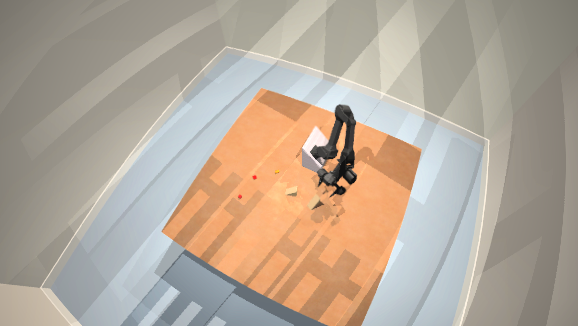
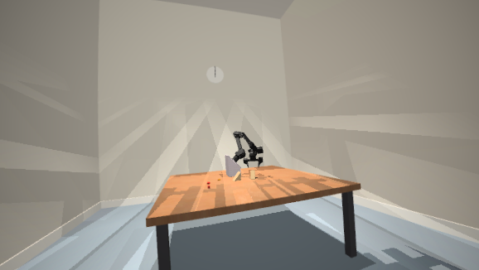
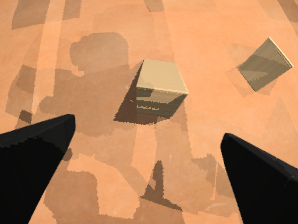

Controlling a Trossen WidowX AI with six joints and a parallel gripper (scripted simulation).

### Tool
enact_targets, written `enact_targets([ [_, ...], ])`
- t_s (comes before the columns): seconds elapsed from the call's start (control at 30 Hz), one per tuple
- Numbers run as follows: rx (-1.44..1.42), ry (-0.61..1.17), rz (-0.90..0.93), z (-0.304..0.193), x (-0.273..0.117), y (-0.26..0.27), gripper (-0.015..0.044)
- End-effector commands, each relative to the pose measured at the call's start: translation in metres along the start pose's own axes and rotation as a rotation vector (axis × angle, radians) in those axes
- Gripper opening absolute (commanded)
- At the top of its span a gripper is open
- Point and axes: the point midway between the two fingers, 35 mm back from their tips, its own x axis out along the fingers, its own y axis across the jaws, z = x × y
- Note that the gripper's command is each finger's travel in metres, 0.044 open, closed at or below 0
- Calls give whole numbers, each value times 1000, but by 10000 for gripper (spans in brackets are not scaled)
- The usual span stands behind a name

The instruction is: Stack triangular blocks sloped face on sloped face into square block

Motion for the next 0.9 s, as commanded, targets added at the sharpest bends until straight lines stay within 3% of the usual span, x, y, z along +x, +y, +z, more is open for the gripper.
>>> enact_targets([
  [0.0, 1, -1, -12, -1, 7, -2, 440],
  [0.87, 1, -1, -12, 0, 49, 4, 440],
])
